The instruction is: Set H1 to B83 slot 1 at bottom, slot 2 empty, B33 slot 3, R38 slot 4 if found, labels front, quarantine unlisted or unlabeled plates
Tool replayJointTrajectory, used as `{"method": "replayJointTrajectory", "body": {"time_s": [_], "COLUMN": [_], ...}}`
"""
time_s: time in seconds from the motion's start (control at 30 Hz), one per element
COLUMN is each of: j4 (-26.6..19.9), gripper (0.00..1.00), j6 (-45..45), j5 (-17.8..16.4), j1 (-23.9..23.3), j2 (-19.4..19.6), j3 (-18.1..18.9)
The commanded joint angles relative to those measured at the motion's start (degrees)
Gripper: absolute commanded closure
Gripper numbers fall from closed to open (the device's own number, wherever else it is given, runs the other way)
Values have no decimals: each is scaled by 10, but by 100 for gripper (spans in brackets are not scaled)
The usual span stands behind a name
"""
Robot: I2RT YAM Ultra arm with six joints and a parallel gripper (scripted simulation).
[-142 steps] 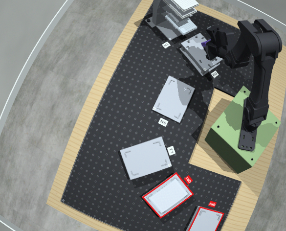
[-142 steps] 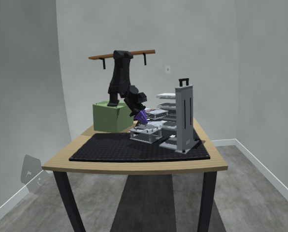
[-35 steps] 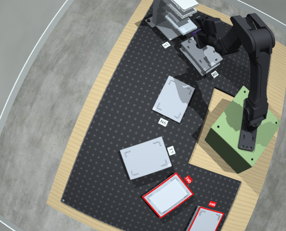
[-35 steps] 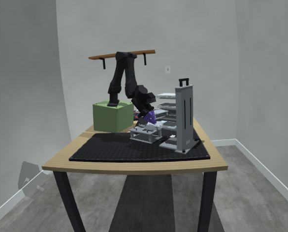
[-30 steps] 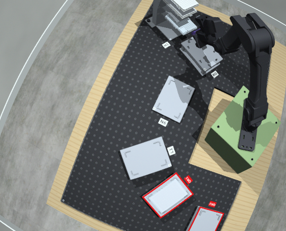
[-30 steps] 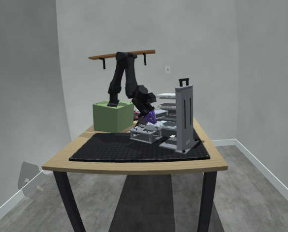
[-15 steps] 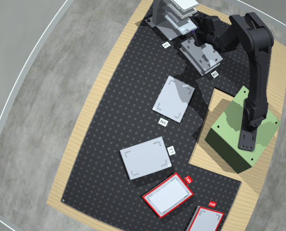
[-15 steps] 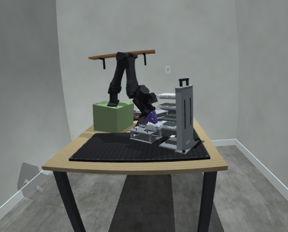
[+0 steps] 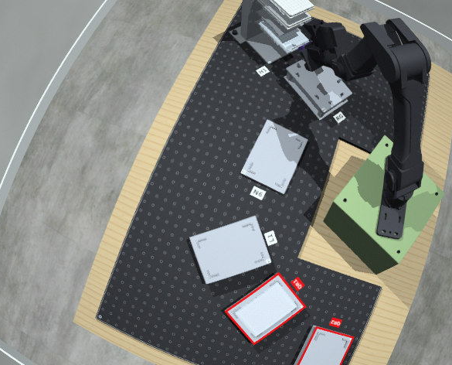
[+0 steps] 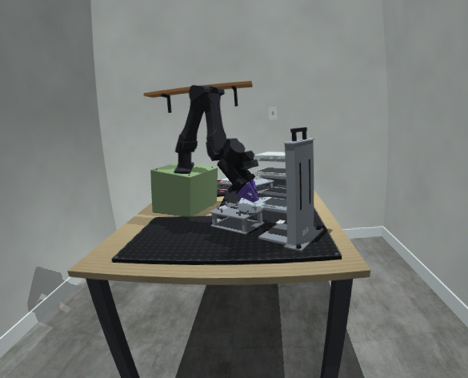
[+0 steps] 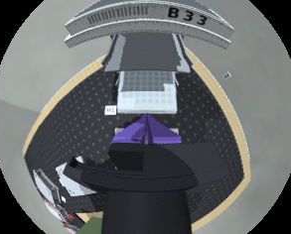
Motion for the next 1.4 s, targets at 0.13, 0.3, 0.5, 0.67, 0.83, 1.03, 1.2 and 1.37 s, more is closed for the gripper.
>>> {"method": "replayJointTrajectory", "body": {"time_s": [0.13, 0.3, 0.5, 0.67, 0.83, 1.03, 1.2, 1.37], "j4": [-12, -16, -21, -25, -29, -33, -33, -24], "gripper": [100, 100, 100, 100, 100, 100, 100, 100], "j6": [4, 5, 5, 7, 8, 9, 9, 9], "j5": [3, 5, 4, 7, 8, 8, 10, 9], "j1": [8, 8, 9, 12, 12, 14, 16, 16], "j2": [8, 7, 0, 20, 22, 21, 23, 17], "j3": [28, 36, 45, 51, 60, 67, 75, 75]}}
